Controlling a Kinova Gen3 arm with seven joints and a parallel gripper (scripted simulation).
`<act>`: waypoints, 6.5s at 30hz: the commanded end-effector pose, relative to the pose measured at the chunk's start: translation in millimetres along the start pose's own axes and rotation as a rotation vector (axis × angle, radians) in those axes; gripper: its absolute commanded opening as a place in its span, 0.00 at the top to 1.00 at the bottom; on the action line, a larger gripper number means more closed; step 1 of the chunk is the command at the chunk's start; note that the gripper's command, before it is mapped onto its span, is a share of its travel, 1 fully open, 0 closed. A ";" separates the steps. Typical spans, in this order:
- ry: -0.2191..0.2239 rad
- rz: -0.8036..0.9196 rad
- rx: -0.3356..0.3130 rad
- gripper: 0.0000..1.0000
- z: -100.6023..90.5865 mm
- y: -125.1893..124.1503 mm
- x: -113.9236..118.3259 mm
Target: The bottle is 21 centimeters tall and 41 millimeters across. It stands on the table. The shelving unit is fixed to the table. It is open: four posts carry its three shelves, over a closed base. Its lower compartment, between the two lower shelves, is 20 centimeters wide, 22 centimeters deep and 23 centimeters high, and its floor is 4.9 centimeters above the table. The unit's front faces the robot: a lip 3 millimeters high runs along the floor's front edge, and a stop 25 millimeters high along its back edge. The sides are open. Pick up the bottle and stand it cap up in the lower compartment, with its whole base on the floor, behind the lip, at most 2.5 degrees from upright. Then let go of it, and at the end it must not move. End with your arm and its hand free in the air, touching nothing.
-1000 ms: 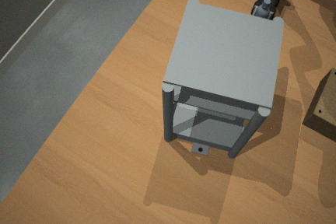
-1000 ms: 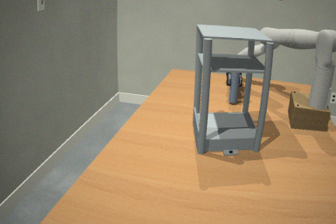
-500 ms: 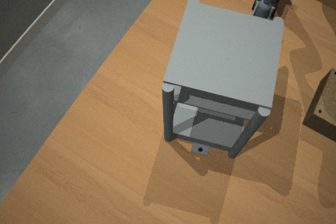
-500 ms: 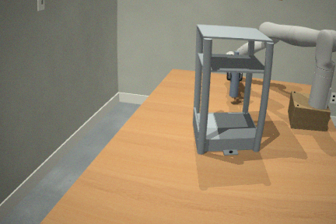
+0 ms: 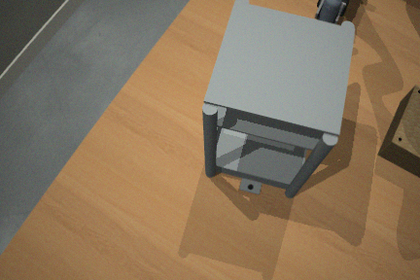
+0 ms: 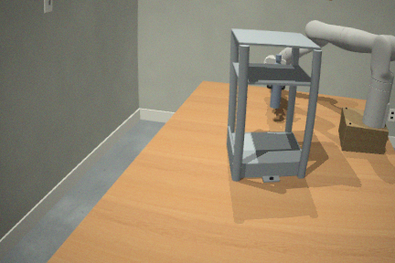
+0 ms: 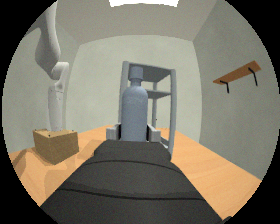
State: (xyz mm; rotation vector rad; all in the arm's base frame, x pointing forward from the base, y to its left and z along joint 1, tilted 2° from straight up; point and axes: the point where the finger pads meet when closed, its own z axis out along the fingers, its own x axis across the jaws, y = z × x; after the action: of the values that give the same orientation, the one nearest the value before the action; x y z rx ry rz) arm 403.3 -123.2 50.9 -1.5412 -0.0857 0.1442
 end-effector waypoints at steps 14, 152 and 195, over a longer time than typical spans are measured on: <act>0.000 -0.003 -0.003 1.00 -0.7 -2.3 0.3; 0.000 -0.003 -0.003 1.00 121.5 -2.1 68.2; 0.000 -0.003 -0.003 1.00 205.6 -1.8 53.4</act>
State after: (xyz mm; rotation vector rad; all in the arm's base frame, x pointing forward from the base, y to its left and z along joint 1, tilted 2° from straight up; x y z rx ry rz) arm 429.2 82.3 53.5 -1.5470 -0.0835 0.1354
